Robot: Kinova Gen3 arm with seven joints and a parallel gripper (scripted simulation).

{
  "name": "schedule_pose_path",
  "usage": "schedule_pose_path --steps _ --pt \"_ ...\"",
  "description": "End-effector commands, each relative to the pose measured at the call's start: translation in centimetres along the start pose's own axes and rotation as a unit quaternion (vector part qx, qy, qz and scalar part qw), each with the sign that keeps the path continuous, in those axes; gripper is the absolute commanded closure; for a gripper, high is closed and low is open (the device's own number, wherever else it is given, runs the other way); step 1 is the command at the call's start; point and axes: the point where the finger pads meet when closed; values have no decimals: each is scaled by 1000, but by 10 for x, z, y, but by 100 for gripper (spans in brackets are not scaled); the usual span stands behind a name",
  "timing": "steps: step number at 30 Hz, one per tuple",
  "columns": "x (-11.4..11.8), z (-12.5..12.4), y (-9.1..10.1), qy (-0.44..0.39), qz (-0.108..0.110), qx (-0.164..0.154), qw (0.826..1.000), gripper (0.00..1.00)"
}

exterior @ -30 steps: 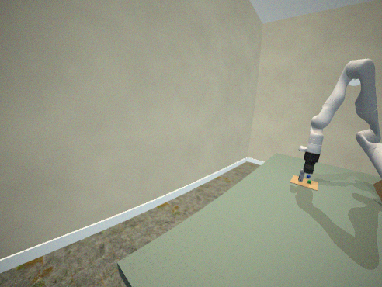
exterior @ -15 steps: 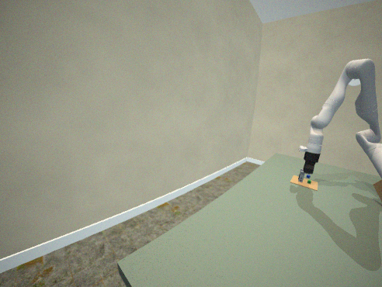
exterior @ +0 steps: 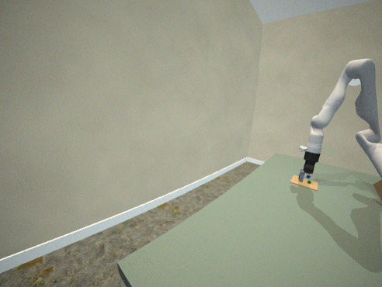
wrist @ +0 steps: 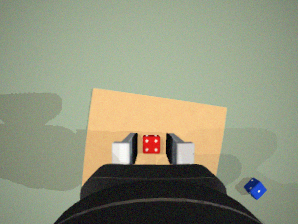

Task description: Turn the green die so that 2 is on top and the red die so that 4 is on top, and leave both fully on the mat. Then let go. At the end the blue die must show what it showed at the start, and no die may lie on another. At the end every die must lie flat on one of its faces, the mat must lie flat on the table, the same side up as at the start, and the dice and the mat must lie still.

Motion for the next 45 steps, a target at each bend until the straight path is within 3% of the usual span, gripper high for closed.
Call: schedule_pose_path --steps 1,12,14,22,27,28,45 --pt "-1 -1 5 0 -1 2 1000 36" --pt "-1 -1 56 0 -1 2 1000 36" --pt "-1 -1 56 0 -1 2 1000 36" --pt "-1 -1 86 0 -1 2 1000 36" --pt "-1 -1 89 0 -1 2 1000 36" --pt "-1 -1 89 0 -1 2 1000 0" --pt "-1 -1 89 0 -1 2 1000 0"
Point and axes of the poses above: the point where the finger pads meet when closed, its own y axis back along the fingers, its own x axis across the jaws, z = x × y, and after that the axes turned 2 degrees about y, right-handed
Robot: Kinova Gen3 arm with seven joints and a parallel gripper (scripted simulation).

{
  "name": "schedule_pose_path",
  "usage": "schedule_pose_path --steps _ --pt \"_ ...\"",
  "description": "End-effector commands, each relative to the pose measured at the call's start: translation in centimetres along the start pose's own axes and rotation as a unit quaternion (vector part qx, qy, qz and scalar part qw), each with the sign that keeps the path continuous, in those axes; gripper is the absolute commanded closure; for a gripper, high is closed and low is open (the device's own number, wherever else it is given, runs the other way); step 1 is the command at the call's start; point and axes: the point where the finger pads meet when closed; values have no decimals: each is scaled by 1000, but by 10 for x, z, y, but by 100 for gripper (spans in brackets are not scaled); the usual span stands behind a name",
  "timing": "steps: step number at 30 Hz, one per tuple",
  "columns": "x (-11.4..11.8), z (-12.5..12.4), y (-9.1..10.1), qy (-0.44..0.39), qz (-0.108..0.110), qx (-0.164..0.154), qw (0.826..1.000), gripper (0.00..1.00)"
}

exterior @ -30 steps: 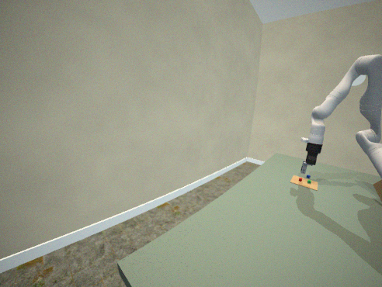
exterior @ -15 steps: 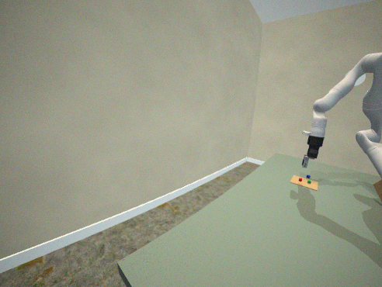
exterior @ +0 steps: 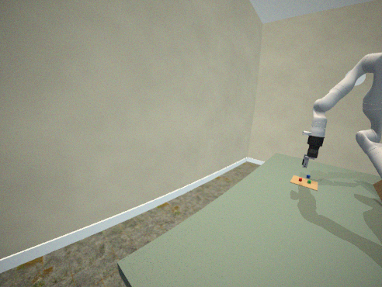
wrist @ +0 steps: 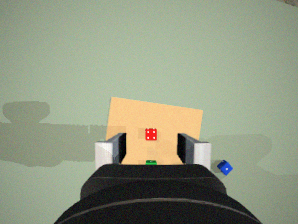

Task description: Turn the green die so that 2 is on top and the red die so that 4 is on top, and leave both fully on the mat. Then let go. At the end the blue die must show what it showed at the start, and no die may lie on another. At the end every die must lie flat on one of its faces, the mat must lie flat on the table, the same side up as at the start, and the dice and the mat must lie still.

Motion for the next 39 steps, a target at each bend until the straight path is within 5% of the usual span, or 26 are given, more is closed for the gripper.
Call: schedule_pose_path --steps 1,10,29,39 --pt "0 0 1 0 0 1 1000 0" --pt "0 0 6 0 0 1 1000 0" --pt "0 0 79 0 0 1 1000 0" --pt "0 0 87 0 0 1 1000 0"
Point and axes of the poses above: the point where the finger pads meet when closed, its own y axis back along the fingers, its own x axis across the jaws, z = x × y, and after that the axes turned 2 degrees about y, right-handed
